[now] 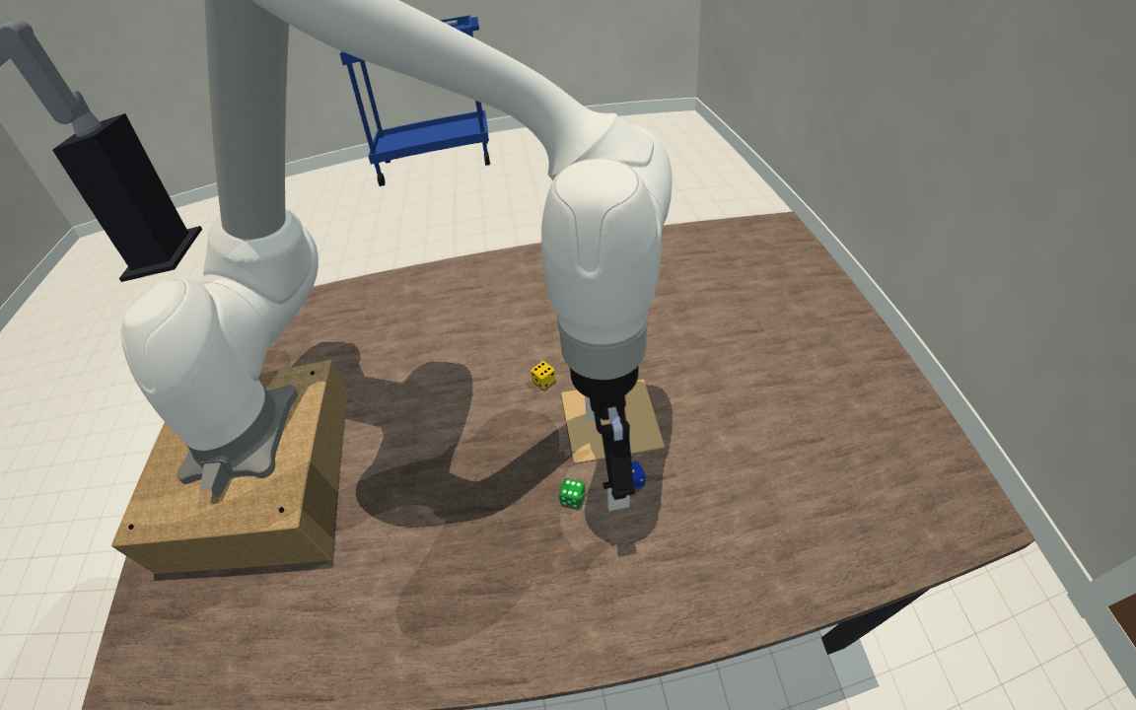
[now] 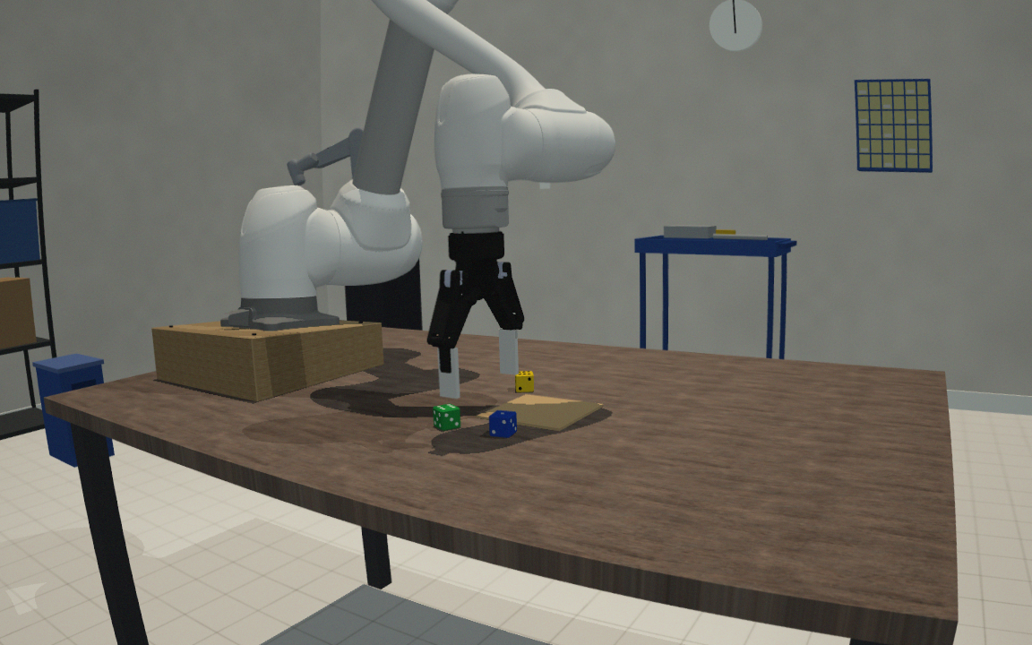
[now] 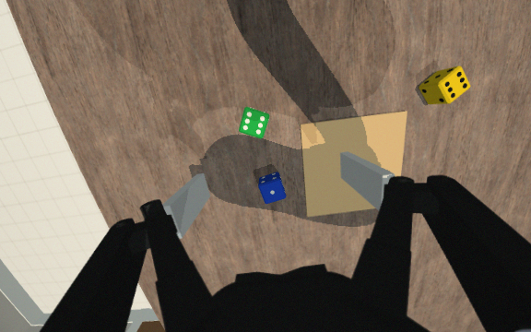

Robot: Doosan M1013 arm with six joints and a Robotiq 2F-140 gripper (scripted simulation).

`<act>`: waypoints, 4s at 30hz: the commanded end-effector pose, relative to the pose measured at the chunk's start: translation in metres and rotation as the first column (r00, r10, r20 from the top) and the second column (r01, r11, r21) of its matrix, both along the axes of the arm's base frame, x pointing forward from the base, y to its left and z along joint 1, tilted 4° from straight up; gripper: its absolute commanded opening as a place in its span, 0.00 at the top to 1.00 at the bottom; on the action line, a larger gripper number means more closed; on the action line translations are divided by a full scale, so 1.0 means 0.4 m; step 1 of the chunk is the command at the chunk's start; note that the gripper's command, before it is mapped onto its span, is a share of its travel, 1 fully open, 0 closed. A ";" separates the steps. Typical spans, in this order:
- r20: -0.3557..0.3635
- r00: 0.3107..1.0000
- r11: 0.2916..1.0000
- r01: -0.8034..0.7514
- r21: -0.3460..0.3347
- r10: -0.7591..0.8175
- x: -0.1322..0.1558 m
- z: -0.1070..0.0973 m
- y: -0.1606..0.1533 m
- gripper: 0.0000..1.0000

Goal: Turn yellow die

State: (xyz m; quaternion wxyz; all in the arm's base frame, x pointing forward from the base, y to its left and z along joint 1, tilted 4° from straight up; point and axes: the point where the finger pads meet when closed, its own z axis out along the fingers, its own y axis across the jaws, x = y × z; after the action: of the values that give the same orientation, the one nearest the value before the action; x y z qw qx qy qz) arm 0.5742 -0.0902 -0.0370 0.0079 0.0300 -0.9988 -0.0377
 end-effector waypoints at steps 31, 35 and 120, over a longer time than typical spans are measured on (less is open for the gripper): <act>-0.001 1.000 1.000 0.000 0.000 0.000 0.092 -0.001 0.014 0.00; -0.001 1.000 1.000 0.000 0.000 0.000 0.092 -0.001 0.014 0.00; -0.001 1.000 1.000 0.000 0.000 0.000 -0.186 0.045 0.556 0.00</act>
State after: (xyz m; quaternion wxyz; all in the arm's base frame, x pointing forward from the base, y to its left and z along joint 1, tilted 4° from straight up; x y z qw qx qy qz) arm 0.4998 0.1323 -0.0193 0.0084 0.0300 -0.9988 -0.0375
